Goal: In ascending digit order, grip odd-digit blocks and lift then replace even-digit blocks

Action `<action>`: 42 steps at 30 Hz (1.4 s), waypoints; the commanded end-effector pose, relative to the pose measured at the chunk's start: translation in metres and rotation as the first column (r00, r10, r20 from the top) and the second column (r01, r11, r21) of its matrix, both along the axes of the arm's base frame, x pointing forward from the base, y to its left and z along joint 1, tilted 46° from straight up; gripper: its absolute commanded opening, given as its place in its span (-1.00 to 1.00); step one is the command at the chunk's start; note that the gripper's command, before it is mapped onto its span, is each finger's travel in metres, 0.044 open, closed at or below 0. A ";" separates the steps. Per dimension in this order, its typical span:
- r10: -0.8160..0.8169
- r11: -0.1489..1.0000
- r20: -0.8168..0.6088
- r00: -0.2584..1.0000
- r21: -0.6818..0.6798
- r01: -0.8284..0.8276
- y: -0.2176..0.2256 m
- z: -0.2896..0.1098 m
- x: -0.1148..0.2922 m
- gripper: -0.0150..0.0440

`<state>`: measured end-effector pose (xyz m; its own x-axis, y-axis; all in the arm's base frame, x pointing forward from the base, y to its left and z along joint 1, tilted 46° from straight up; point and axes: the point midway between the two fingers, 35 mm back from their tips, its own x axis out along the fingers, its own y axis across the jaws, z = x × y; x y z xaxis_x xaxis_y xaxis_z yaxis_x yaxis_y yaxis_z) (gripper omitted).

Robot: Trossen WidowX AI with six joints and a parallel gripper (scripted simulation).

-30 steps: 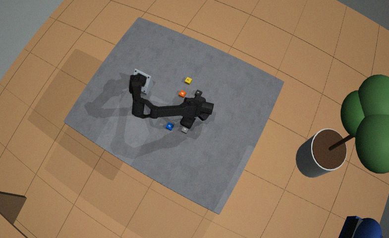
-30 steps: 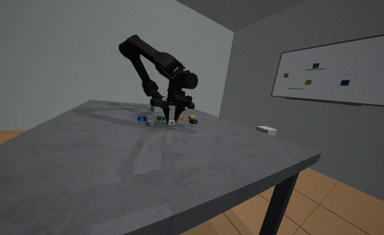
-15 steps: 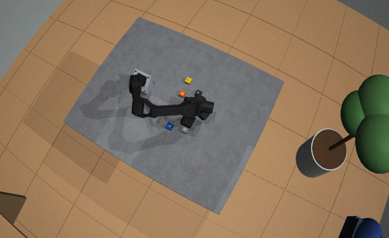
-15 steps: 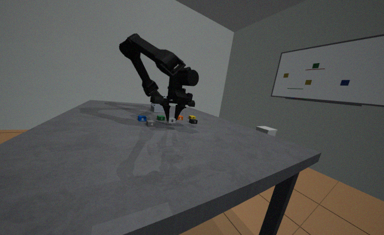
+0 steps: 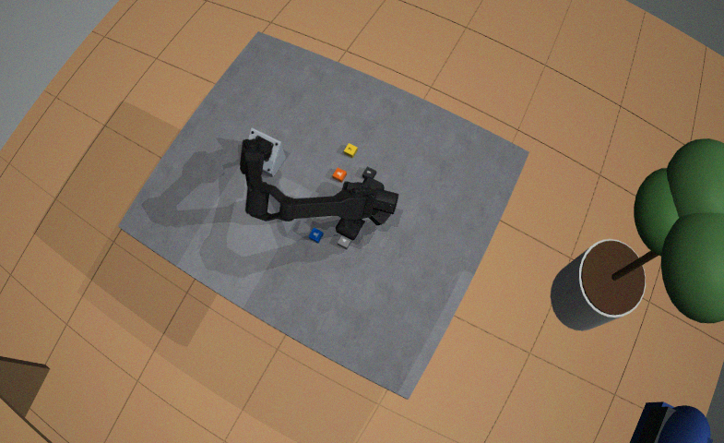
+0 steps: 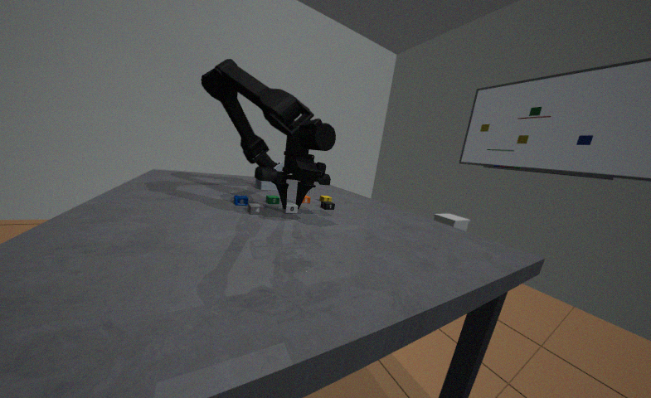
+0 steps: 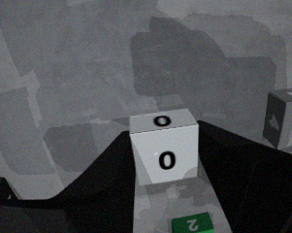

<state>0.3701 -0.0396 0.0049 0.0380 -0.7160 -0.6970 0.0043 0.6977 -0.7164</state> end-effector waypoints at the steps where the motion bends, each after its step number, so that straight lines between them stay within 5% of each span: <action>1: 0.002 1.000 -0.007 1.000 -0.004 -0.002 -0.003 -0.002 -0.001 -0.08; 7: 0.002 1.000 -0.007 1.000 -0.004 -0.002 -0.003 -0.002 -0.001 -0.08; 18: 0.002 1.000 -0.007 1.000 -0.004 -0.002 -0.003 -0.002 -0.001 0.86; 29: 0.002 1.000 -0.007 1.000 -0.002 -0.002 0.024 0.023 -0.002 0.86; 39: 0.002 1.000 -0.008 1.000 0.001 -0.002 0.082 0.079 -0.005 -0.03; 42: 0.002 1.000 -0.008 1.000 0.001 -0.002 0.082 0.079 -0.005 -0.08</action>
